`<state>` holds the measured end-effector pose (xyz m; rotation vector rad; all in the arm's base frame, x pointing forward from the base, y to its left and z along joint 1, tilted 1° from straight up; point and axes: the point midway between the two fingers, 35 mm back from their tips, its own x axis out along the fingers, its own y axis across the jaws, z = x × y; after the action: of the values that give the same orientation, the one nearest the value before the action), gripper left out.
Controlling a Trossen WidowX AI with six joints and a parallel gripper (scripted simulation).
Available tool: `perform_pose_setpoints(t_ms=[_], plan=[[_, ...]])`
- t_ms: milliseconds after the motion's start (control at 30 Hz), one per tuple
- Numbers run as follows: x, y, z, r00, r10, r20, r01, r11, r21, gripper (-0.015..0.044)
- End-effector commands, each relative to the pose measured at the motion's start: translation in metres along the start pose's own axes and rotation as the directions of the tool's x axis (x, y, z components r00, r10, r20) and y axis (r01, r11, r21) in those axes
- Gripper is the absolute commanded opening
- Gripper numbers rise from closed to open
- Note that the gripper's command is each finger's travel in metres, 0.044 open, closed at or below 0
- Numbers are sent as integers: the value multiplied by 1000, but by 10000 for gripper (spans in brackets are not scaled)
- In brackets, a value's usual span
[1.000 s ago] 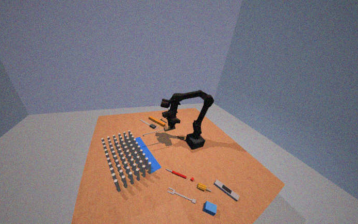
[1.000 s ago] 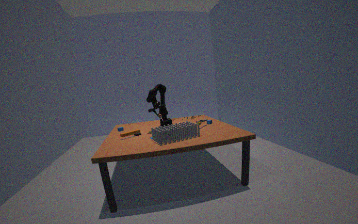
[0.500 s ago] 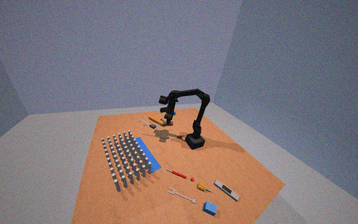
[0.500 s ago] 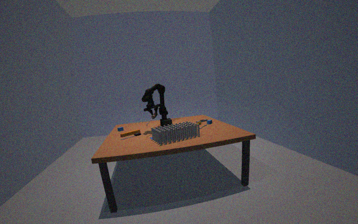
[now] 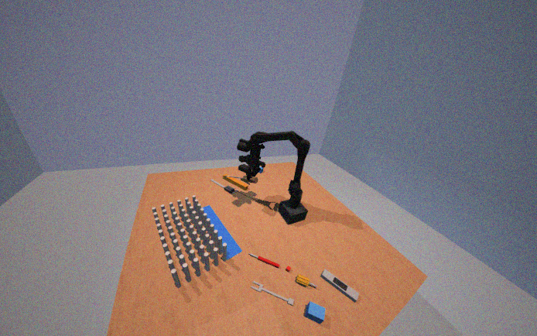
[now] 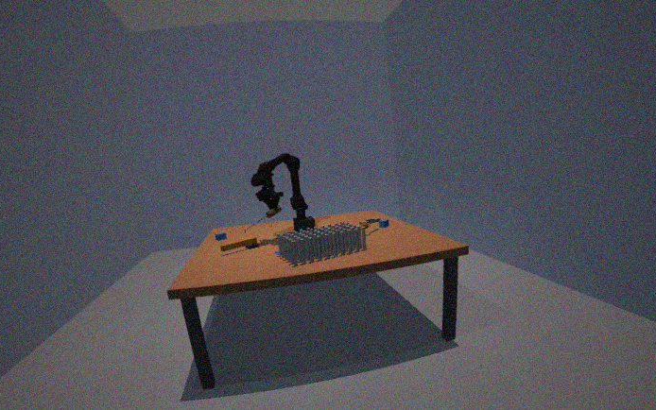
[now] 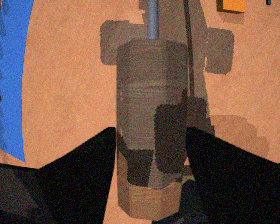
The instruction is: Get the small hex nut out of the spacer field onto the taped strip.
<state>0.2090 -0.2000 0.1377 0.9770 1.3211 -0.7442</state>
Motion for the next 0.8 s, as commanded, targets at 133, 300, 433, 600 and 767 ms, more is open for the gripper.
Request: perform_pose_setpoints(t_ms=[133,300,433,600,767], plan=[[-7,-23,22,999,-52,15,46,957,286,0],[-11,-40,33,996,-84,22,66,898,434,0],[-13,-48,38,995,-99,25,74,866,495,0],[-17,-64,47,991,-127,27,84,784,615,0],[-21,-80,55,988,-155,26,85,668,739,0]])
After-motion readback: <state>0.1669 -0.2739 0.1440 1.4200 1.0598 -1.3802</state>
